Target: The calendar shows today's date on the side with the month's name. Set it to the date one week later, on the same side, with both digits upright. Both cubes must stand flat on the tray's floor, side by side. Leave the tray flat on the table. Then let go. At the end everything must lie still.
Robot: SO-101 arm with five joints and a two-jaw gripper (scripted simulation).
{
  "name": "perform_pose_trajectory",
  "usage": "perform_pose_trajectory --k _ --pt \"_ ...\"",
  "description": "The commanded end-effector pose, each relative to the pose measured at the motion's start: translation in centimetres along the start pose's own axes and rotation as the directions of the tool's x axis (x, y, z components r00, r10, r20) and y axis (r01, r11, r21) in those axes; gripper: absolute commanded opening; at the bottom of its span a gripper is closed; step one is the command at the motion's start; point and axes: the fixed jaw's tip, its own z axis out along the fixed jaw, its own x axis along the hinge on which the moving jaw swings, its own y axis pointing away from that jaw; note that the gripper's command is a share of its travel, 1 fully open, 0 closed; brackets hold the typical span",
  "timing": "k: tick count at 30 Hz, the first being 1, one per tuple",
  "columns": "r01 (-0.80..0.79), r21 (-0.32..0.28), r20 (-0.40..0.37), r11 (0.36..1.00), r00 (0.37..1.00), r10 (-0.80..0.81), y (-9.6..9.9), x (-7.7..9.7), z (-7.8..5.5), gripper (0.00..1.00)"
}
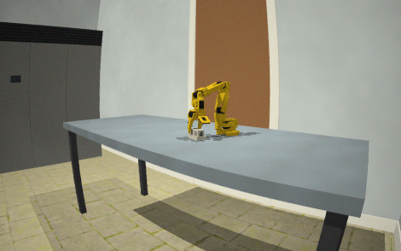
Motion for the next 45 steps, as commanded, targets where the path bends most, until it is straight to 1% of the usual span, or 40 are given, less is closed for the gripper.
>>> perform_pose_trajectory --k 1,12,21,24,28,34,36,41,45 --pt "-0.013 0.017 0.003 1.000 1.000 0.013 -0.2 0.1 -0.1 0.27" --pt "-0.013 0.017 0.003 1.000 1.000 0.013 -0.2 0.1 -0.1 0.35" --pt "-0.013 0.017 0.003 1.000 1.000 0.013 -0.2 0.1 -0.1 0.36" --pt "-0.013 0.017 0.003 1.000 1.000 0.013 -0.3 0.1 -0.3 0.36" --pt "-0.013 0.017 0.003 1.000 1.000 0.013 -0.4 0.0 -1.0 0.36" --pt "-0.013 0.017 0.003 1.000 1.000 0.013 -0.5 0.0 -3.0 0.36" --pt "-0.013 0.017 0.003 1.000 1.000 0.013 -0.5 0.0 -3.0 0.36" --pt "-0.013 0.017 0.003 1.000 1.000 0.013 -0.3 0.1 -4.8 0.36" --pt "-0.013 0.017 0.003 1.000 1.000 0.013 -0.2 0.1 -5.8 0.36"
